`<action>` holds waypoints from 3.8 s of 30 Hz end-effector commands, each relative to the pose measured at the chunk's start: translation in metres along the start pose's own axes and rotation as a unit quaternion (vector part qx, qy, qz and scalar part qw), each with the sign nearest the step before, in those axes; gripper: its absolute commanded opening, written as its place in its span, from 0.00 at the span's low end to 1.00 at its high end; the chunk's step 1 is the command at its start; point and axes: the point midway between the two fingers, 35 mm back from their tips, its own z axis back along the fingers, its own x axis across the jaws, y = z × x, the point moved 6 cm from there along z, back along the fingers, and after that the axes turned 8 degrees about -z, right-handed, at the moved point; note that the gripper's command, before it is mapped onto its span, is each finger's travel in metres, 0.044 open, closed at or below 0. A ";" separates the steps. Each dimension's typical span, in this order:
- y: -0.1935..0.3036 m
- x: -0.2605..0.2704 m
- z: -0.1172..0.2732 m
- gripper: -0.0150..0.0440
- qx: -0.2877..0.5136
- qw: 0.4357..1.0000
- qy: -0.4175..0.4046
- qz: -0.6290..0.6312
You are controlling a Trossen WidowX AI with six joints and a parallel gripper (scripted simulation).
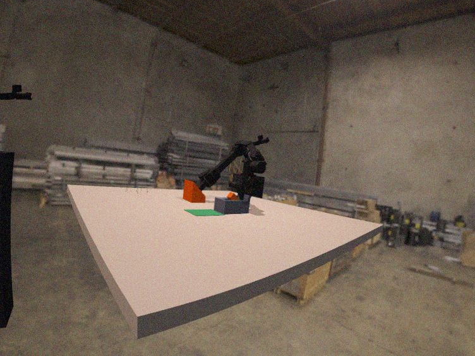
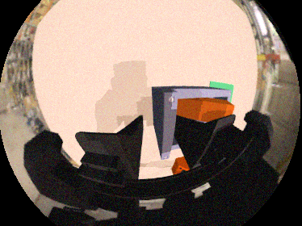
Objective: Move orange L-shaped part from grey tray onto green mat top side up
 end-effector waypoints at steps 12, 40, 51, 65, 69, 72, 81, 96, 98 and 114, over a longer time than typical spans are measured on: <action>-0.003 -0.011 0.093 0.56 -0.013 1.000 0.004 -0.002; -0.007 -0.020 0.094 0.73 -0.011 0.995 0.007 0.100; -0.019 -0.062 0.096 0.73 -0.001 0.849 0.009 0.529; -0.023 -0.084 0.094 0.73 0.003 0.706 0.006 0.708; -0.023 -0.085 0.078 0.73 0.002 0.706 0.006 0.708; -0.023 -0.085 0.067 0.73 0.002 0.706 0.006 0.708; -0.024 -0.085 0.056 0.73 0.002 0.706 0.006 0.708; -0.024 -0.085 0.032 0.73 0.002 0.706 0.006 0.709; -0.024 -0.085 0.028 0.73 0.001 0.706 0.006 0.709; -0.024 -0.085 0.021 0.46 0.003 0.703 0.006 0.711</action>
